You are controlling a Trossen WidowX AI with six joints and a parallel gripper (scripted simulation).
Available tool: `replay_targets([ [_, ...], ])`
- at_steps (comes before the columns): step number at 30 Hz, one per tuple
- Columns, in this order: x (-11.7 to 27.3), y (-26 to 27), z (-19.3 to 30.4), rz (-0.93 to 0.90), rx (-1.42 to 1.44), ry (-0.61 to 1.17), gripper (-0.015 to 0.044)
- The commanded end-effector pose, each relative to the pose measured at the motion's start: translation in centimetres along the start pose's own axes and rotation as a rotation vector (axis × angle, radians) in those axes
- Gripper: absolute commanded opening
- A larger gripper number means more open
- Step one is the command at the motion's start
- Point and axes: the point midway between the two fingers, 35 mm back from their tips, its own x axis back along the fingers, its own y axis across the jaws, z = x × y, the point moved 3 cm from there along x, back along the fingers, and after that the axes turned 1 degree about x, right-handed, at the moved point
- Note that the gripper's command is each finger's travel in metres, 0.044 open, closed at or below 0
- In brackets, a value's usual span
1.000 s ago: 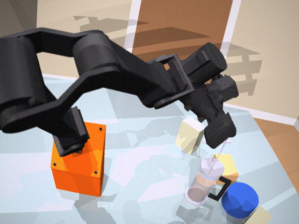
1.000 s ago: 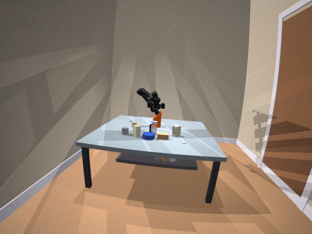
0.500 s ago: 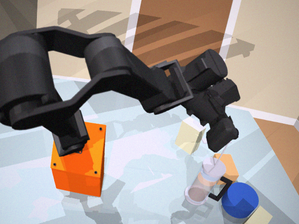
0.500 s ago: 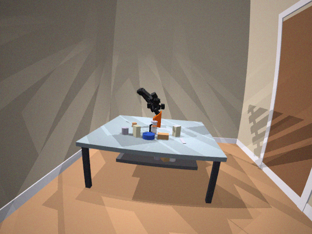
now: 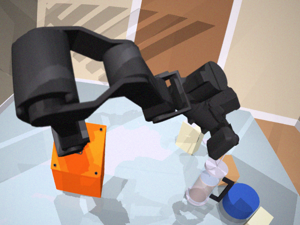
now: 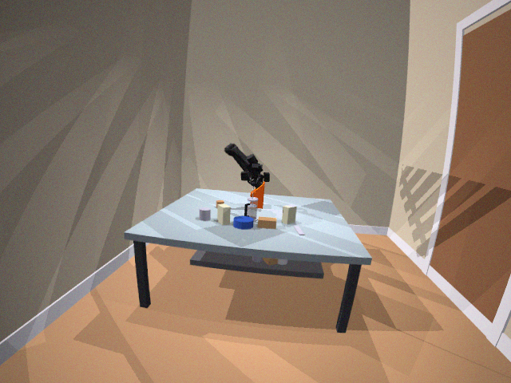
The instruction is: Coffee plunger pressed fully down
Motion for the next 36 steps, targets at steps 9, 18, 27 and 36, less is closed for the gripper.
replay_targets([
  [9,-1.4,0.2,3.3,-0.003,0.027,0.049,0.0123],
  [18,-2.4,0.1,4.5,-0.001,0.029,0.048,0.0123],
  [27,-3.5,0.0,5.4,0.001,0.031,0.045,0.0123],
  [36,-4.2,0.1,5.3,0.002,0.031,0.044,0.0123],
])
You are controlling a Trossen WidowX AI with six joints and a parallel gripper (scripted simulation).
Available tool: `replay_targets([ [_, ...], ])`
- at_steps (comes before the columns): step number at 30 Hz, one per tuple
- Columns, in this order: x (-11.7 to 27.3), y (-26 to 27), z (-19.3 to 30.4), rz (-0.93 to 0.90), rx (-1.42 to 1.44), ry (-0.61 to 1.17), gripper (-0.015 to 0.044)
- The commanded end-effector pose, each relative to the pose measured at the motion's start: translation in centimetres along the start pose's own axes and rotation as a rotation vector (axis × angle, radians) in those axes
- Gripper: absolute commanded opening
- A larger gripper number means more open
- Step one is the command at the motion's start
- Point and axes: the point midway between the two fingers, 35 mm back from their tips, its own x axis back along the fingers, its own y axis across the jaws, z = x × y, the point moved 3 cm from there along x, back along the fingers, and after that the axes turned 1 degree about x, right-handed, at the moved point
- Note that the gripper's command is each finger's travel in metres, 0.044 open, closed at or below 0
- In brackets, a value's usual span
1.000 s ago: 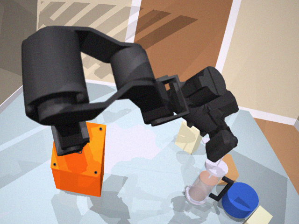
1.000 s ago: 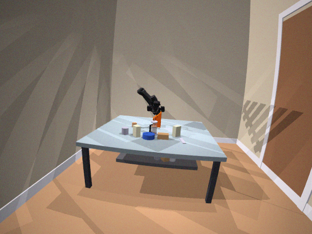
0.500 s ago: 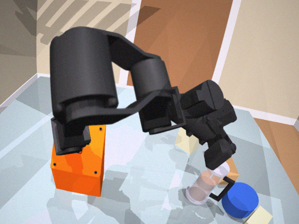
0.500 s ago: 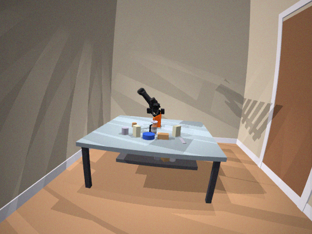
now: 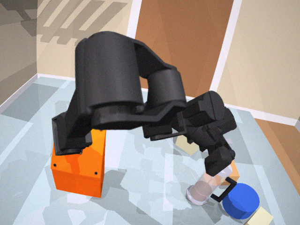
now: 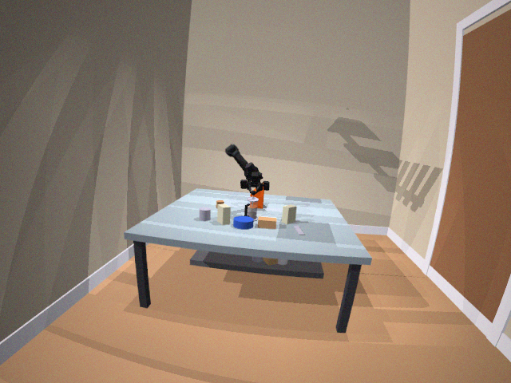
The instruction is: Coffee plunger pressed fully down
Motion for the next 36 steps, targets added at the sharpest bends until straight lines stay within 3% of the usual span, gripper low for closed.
replay_targets([
  [1,-0.54,-0.02,1.2,0.004,0.02,0.045,0.0123],
  [36,-1.39,0.14,0.49,0.004,0.02,0.044,0.0123],
])
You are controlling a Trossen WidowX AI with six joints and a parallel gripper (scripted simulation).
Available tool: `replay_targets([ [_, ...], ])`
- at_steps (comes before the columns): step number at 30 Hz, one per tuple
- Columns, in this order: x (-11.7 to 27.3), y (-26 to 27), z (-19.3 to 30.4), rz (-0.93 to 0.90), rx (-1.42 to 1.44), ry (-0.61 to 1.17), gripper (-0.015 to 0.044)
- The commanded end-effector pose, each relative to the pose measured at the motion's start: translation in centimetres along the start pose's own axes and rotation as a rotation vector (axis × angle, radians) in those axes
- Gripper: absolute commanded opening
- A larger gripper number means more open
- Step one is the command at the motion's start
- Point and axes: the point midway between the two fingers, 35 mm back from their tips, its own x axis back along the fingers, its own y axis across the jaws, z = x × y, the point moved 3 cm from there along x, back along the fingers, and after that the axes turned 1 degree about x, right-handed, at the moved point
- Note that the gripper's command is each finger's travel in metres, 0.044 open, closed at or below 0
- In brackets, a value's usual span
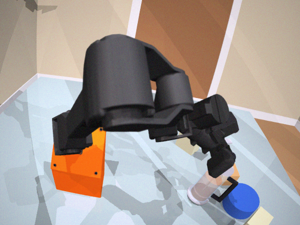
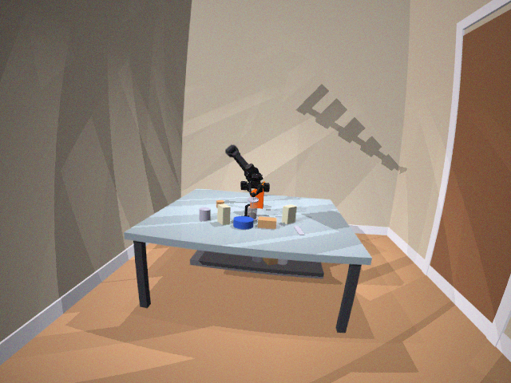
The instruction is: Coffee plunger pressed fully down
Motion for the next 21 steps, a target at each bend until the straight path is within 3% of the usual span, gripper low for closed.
replay_targets([
  [1,-0.17,0.0,0.25,0.001,0.007,0.012,0.0123],
  [14,-0.1,0.01,-0.04,0.0,0.001,0.001,0.0123],
  [21,-0.1,0.01,-0.04,0.0,0.001,0.001,0.0306],
])
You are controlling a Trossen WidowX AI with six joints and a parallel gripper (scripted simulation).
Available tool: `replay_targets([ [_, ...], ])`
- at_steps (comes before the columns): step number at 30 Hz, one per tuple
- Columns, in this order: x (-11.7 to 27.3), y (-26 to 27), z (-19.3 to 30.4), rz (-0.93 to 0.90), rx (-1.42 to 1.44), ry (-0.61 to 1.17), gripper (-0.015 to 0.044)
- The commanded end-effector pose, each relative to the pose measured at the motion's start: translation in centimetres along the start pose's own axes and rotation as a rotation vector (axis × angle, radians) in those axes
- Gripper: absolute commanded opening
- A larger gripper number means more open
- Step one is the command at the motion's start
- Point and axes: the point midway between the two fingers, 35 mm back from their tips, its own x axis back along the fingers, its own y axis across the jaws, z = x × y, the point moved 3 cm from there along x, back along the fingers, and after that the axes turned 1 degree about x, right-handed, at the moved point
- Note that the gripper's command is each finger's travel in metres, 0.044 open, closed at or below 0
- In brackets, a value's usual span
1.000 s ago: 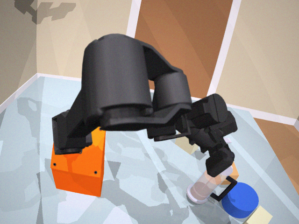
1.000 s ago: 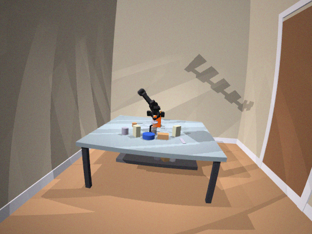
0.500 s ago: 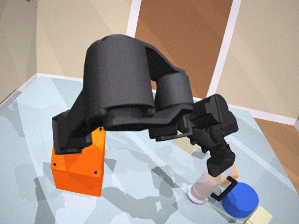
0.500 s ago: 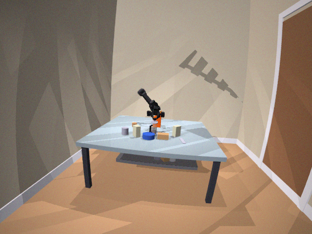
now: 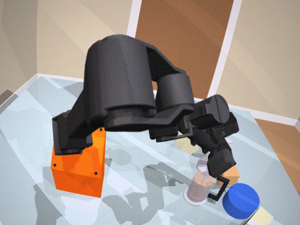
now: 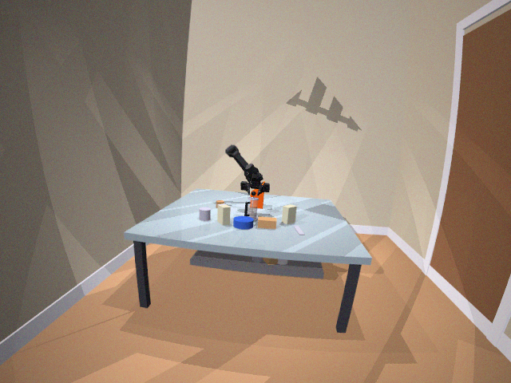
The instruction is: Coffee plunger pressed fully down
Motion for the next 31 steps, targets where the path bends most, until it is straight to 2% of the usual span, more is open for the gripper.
replay_targets([
  [1,0.0,0.0,0.0,-0.001,0.0,0.0,0.0333],
  [5,0.0,0.0,0.0,-0.001,0.0,0.0,0.0438],
  [11,0.8,0.0,-0.7,-0.003,-0.001,0.003,0.044],
  [20,7.8,-0.7,-4.5,-0.004,0.004,0.014,0.044],
  [31,7.9,-0.6,-4.4,-0.003,0.004,0.014,0.044],
])
